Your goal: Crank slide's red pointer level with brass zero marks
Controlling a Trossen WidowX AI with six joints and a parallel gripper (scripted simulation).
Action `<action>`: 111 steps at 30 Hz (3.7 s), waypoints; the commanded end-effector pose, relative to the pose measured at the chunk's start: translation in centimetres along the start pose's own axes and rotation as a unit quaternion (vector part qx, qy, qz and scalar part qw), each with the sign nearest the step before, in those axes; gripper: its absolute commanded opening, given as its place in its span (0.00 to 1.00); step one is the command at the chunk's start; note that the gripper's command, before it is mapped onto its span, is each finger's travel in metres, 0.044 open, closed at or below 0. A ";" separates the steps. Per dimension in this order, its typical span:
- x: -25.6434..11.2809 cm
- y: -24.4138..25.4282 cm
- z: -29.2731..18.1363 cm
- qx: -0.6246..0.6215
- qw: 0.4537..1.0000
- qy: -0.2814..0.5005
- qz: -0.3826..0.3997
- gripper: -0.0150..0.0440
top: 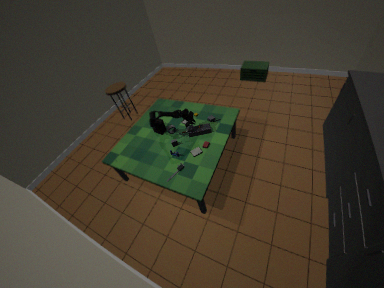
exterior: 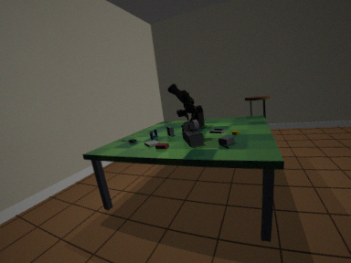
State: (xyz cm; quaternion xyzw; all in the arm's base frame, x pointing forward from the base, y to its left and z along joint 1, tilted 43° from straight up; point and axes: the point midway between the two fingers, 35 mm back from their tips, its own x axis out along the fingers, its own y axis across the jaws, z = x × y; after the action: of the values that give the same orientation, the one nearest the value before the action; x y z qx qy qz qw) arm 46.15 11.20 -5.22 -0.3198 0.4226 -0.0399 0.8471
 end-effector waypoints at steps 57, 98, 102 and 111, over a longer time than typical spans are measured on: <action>0.0 0.0 0.0 0.000 1.000 0.000 0.000 0.70; 0.0 0.0 0.0 0.000 1.000 0.000 0.000 0.25; 0.0 0.0 0.0 0.000 1.000 0.000 0.000 0.30; 0.0 0.0 0.0 0.000 1.000 0.000 0.000 0.70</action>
State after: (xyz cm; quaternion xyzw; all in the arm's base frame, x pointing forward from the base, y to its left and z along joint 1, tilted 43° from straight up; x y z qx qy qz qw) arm 46.14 11.25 -5.22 -0.3195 0.4224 -0.0391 0.8473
